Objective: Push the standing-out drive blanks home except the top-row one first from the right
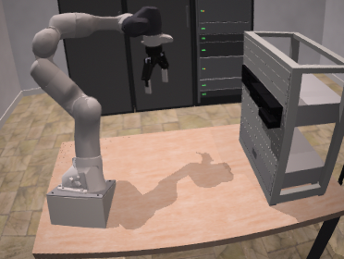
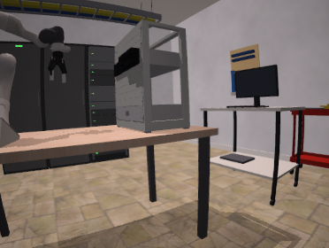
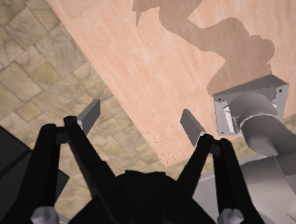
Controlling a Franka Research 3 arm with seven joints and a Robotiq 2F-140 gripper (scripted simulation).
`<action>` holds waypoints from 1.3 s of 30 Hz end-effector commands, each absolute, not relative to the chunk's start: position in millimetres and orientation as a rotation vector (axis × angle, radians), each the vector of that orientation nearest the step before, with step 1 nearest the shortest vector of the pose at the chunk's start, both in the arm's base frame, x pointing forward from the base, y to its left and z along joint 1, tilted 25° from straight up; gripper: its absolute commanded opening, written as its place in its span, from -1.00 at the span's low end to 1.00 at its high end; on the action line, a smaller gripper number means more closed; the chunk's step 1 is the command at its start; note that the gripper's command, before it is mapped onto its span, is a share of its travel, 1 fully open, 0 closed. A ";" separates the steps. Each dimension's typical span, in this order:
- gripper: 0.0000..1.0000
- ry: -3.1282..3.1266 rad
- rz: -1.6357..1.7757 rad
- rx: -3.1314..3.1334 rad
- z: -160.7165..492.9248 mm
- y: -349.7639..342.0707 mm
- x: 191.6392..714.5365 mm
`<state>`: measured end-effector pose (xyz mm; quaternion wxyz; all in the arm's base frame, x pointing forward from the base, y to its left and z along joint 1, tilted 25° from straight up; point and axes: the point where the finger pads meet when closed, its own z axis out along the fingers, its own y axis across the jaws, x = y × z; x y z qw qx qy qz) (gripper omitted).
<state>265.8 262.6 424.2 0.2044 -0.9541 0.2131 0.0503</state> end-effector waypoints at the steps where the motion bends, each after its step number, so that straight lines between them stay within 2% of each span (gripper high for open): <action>1: 1.00 0.594 0.140 -2.661 424.3 262.6 265.8; 39: 1.00 0.620 0.164 -2.622 427.2 265.3 267.2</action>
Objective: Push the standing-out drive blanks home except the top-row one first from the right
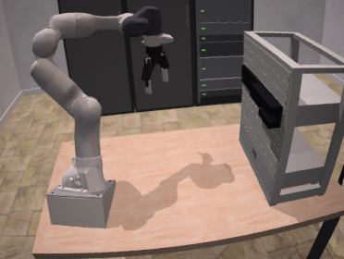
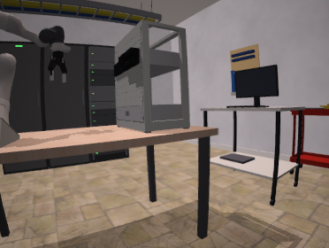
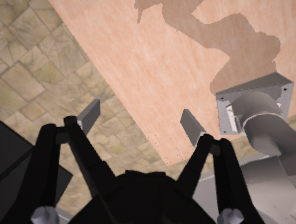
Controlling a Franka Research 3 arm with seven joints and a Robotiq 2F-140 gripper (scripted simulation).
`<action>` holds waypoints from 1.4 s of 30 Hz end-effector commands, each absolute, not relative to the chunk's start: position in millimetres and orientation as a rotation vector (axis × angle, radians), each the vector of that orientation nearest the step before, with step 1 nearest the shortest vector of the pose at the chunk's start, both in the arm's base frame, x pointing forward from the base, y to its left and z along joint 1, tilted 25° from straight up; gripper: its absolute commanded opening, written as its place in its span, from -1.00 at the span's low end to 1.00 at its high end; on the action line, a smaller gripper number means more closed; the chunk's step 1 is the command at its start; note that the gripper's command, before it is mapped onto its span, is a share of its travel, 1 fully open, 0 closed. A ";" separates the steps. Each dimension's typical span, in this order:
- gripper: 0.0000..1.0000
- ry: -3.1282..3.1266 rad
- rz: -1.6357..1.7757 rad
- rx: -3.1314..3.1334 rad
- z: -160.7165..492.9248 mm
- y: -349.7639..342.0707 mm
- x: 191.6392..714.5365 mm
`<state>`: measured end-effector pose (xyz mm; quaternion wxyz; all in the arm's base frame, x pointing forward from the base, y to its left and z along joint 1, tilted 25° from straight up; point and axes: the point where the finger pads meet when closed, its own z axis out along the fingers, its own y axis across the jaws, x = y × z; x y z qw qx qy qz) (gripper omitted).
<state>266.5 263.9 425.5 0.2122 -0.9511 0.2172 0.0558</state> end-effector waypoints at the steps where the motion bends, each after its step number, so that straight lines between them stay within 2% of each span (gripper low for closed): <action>1: 1.00 0.623 0.167 -2.617 427.6 265.7 267.3; 27: 1.00 0.767 0.300 -2.383 448.9 277.7 278.9; 42: 1.00 0.932 0.458 -2.068 482.4 281.2 301.9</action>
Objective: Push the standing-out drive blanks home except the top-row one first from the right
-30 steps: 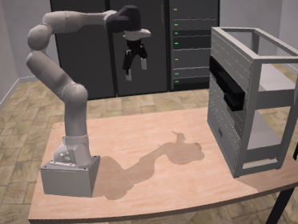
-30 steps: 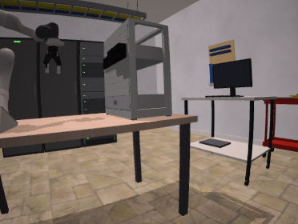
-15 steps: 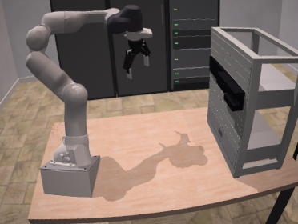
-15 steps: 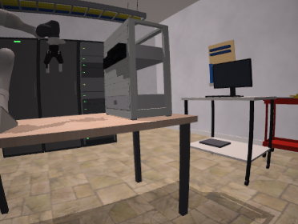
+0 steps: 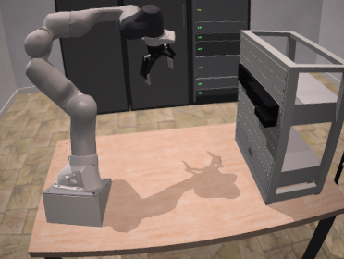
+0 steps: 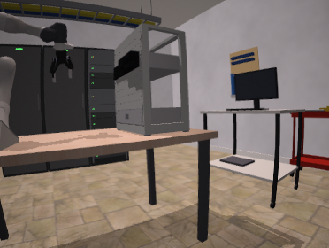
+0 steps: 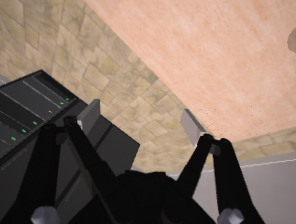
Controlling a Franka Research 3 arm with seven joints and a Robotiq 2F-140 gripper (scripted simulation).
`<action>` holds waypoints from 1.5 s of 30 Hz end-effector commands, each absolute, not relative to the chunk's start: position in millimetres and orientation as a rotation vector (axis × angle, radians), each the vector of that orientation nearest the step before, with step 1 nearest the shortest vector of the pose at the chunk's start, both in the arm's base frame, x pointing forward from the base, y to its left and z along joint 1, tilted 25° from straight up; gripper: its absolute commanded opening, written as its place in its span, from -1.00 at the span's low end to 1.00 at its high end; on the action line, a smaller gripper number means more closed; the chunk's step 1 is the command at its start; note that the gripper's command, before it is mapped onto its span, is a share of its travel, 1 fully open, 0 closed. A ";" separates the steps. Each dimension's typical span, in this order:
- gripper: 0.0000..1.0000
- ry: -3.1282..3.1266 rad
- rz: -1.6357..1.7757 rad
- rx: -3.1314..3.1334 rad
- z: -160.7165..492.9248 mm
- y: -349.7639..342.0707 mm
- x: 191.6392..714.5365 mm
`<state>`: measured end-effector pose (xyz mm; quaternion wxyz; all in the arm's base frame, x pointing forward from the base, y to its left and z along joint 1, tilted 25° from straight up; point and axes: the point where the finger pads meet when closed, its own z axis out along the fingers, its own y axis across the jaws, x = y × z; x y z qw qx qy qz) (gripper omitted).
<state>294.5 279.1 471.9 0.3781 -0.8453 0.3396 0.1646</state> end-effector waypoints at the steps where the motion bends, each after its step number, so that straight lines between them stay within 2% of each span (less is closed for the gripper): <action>1: 1.00 0.932 0.458 -2.068 482.4 281.2 301.9; 20: 1.00 1.125 0.671 -1.591 531.3 258.8 348.2; 45: 1.00 1.321 0.987 -0.778 572.0 160.7 433.8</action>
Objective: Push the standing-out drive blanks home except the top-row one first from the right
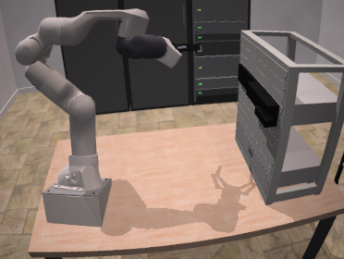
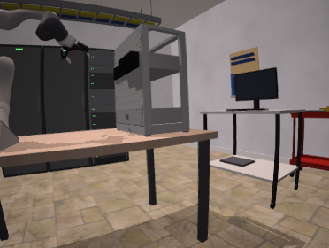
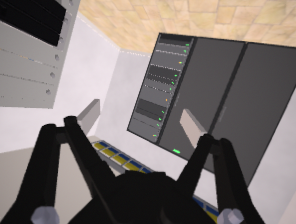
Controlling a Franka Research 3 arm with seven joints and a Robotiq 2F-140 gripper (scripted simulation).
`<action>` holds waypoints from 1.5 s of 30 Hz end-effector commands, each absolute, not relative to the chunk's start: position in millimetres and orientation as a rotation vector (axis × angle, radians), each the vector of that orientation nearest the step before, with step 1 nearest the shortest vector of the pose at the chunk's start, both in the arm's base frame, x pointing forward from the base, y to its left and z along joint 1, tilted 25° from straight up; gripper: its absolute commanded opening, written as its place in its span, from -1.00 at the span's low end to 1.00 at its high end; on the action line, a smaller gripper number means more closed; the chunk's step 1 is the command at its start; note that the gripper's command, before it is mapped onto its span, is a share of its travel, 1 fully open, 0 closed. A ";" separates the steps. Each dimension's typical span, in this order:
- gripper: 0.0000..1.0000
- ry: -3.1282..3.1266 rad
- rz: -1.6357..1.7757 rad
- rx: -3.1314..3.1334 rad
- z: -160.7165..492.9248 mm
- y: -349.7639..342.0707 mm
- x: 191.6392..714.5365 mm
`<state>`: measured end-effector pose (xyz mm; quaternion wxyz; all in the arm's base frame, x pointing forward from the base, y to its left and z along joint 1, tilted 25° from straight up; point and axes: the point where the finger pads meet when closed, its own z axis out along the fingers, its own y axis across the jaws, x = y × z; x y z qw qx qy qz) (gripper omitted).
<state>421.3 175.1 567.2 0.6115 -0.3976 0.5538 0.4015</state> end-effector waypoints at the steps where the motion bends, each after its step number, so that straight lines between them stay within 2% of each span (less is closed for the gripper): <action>1: 1.00 1.326 0.999 -0.745 572.0 155.7 437.0; 25: 1.00 1.368 1.232 -0.072 542.3 51.3 489.6; 45: 1.00 1.323 1.419 0.519 474.5 -26.2 511.2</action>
